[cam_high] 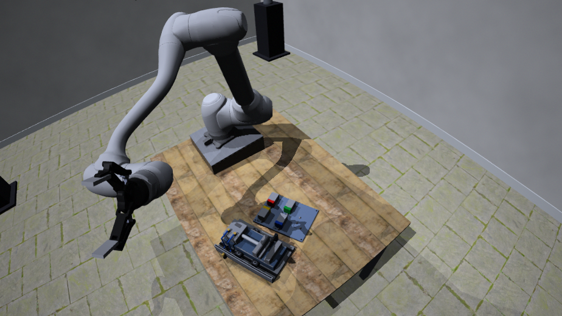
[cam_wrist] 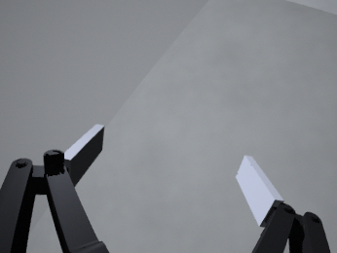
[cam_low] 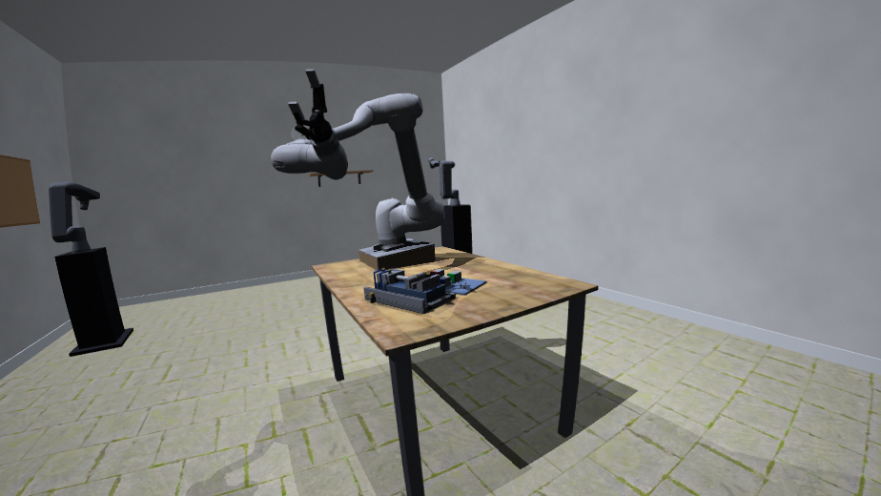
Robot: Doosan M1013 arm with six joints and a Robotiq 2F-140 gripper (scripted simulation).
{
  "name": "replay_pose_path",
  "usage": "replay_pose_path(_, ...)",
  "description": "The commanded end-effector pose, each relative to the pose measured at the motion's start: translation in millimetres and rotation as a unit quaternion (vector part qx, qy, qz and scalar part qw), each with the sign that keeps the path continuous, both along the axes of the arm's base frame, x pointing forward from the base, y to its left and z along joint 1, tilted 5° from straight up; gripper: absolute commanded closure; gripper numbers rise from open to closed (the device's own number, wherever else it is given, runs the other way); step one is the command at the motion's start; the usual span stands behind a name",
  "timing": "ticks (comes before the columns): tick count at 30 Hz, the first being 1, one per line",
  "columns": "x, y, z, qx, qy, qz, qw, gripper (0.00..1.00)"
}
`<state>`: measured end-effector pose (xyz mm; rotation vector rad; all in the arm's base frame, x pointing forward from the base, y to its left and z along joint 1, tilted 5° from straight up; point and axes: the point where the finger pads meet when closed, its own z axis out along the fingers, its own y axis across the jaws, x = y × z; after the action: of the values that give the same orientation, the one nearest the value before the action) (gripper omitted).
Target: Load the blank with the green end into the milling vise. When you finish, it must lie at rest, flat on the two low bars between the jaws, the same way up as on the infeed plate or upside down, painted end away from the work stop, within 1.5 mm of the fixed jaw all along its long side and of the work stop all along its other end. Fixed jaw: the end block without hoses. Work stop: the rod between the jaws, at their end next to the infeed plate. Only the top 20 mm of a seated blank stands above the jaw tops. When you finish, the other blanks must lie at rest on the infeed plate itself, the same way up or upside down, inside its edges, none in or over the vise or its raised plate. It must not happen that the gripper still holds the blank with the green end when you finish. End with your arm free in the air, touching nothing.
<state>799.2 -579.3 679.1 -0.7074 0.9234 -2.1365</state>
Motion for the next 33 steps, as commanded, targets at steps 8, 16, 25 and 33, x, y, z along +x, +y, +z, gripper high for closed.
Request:
replay_pose_path(8, -0.1, 0.1, 0.2, 0.0, 0.0, 0.0, 1.0, 0.0)
replay_pose_path(16, -0.1, 0.1, 0.2, 0.0, 0.0, 0.0, 1.0, 0.0)
replay_pose_path(25, -0.1, 0.1, 0.2, 0.0, 0.0, 0.0, 1.0, 0.75)
replay_pose_path(33, -0.1, 0.1, 0.2, 0.0, 0.0, 0.0, 1.0, 0.75)
